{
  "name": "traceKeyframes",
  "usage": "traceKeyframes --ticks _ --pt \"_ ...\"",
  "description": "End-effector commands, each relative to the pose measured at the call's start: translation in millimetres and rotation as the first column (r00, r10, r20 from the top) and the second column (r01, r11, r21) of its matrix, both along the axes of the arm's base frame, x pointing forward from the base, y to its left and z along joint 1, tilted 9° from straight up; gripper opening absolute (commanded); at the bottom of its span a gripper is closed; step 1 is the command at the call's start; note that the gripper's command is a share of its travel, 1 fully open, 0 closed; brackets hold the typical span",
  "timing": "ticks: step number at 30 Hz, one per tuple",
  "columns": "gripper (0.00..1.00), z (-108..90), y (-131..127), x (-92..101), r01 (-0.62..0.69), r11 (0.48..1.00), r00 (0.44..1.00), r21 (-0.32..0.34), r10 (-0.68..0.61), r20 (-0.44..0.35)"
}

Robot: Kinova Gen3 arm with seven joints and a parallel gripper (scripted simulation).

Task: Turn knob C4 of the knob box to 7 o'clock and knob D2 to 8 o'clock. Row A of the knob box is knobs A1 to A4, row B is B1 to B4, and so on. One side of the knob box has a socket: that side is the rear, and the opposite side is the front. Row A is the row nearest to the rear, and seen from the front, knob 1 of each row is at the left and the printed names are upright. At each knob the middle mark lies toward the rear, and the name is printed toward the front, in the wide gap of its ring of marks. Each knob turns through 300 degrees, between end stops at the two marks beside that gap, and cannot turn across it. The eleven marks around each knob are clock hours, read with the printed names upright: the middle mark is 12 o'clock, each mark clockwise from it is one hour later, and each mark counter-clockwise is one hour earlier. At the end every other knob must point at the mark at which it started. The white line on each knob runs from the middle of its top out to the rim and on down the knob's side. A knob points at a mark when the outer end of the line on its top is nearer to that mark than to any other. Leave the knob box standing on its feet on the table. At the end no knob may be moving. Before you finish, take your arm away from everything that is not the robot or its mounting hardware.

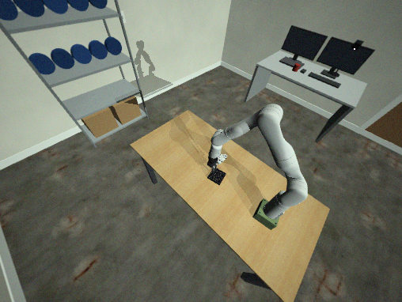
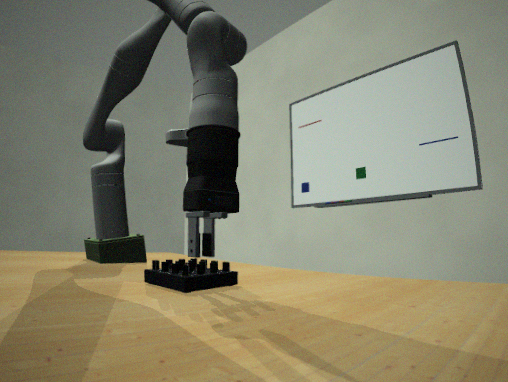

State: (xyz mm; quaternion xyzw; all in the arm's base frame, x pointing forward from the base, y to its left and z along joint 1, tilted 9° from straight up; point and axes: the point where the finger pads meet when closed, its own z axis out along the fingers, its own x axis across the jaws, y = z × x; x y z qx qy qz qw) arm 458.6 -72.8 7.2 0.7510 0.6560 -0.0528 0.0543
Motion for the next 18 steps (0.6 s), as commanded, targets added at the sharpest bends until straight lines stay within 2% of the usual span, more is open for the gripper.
traceKeyframes --ticks 1,18 --pt "0.46 -2.1 -0.3 -0.5 0.0 1.0 1.0 0.0 0.0 -0.002" --pt "0.46 -4.2 -0.6 -0.5 0.0 1.0 1.0 0.0 0.0 -0.002"
